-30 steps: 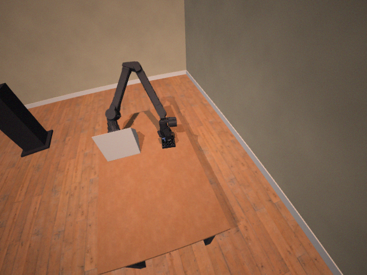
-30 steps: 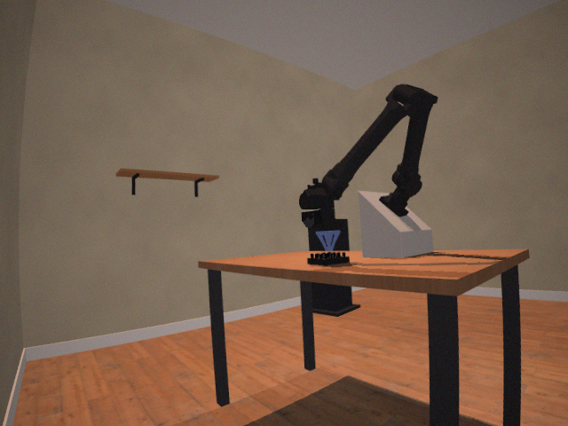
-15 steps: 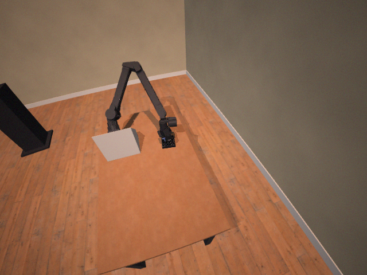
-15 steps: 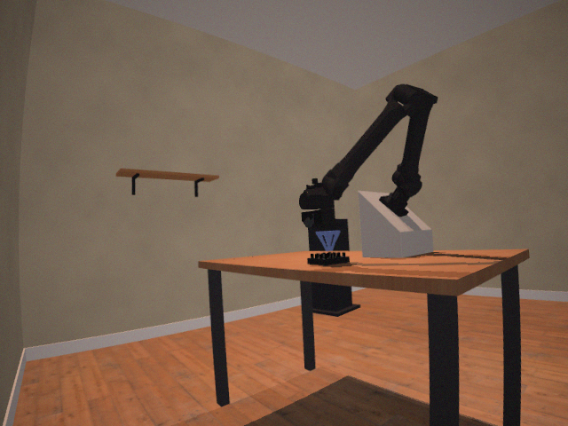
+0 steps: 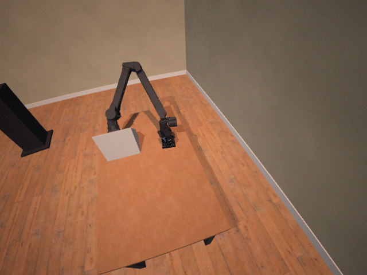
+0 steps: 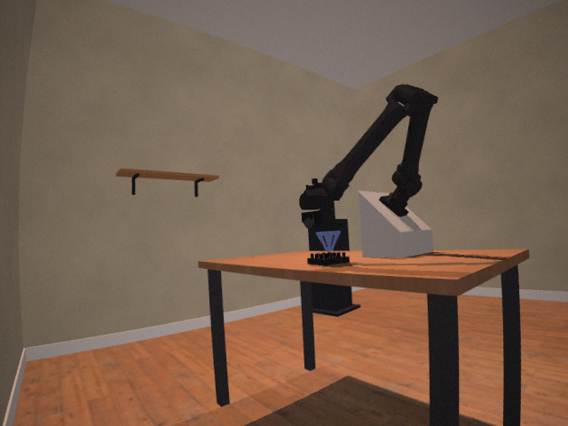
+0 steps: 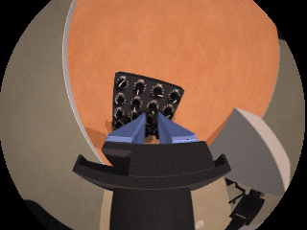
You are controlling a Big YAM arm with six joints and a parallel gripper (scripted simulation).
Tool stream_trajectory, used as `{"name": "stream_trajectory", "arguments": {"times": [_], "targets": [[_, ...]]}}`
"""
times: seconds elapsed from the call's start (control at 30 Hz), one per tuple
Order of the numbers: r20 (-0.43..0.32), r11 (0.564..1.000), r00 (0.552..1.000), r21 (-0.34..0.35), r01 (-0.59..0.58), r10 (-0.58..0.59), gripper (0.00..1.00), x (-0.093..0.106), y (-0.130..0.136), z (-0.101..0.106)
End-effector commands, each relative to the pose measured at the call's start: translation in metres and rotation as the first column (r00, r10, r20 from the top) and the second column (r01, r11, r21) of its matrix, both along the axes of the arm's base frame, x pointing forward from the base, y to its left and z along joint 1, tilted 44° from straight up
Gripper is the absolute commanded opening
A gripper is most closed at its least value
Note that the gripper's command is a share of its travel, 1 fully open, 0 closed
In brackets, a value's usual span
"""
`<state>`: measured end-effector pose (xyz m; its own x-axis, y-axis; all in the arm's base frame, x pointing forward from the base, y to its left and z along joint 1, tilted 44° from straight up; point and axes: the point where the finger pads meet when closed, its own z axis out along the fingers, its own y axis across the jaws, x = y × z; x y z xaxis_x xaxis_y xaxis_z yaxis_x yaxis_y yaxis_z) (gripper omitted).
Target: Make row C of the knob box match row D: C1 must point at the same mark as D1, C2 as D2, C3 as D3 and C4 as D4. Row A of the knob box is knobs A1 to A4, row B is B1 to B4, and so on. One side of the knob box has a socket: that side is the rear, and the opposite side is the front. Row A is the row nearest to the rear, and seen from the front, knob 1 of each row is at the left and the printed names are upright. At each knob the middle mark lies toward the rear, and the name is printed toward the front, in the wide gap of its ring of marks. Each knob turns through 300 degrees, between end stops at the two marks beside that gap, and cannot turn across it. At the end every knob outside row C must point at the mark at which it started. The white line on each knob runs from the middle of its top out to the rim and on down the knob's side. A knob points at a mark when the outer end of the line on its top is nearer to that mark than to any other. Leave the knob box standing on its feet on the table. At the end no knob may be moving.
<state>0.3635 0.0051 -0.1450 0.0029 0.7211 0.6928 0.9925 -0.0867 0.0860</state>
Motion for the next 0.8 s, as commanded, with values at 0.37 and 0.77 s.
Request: {"name": "stream_trajectory", "arguments": {"times": [0.37,0.77], "targets": [[0.003,1.000,1.000,-0.001,0.009,-0.009,0.20,0.0078,0.0056,-0.0092],[-0.003,1.000,1.000,0.001,0.012,-0.012,0.20,0.0062,0.0074,-0.0114]]}}
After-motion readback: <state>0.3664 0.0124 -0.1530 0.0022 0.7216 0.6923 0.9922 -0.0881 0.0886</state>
